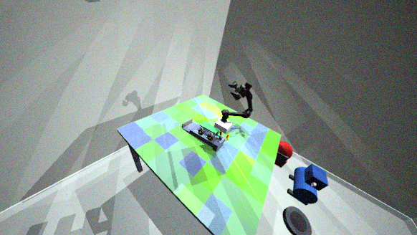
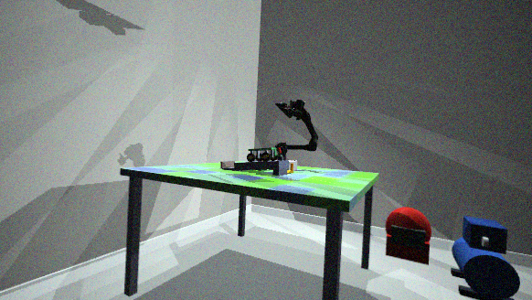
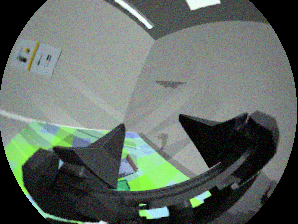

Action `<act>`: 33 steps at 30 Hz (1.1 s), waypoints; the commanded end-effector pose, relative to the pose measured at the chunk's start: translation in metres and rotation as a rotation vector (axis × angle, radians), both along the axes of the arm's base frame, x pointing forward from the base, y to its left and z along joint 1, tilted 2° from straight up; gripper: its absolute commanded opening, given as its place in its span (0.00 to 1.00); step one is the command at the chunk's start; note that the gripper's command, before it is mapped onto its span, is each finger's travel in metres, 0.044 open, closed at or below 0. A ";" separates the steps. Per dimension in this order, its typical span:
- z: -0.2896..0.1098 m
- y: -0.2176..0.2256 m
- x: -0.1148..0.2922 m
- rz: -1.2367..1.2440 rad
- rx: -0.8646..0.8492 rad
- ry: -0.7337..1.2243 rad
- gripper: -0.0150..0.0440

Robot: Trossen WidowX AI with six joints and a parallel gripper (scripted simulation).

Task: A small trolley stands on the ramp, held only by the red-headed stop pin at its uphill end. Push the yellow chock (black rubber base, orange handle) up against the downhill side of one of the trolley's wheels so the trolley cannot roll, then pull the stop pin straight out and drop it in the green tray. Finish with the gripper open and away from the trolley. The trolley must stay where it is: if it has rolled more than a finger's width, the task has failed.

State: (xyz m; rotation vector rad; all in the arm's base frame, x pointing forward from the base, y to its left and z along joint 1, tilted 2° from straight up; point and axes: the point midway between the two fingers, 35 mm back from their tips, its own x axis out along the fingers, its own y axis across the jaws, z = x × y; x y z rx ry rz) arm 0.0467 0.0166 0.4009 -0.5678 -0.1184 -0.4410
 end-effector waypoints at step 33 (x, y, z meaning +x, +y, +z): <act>-0.118 0.023 0.154 0.134 1.702 0.531 0.58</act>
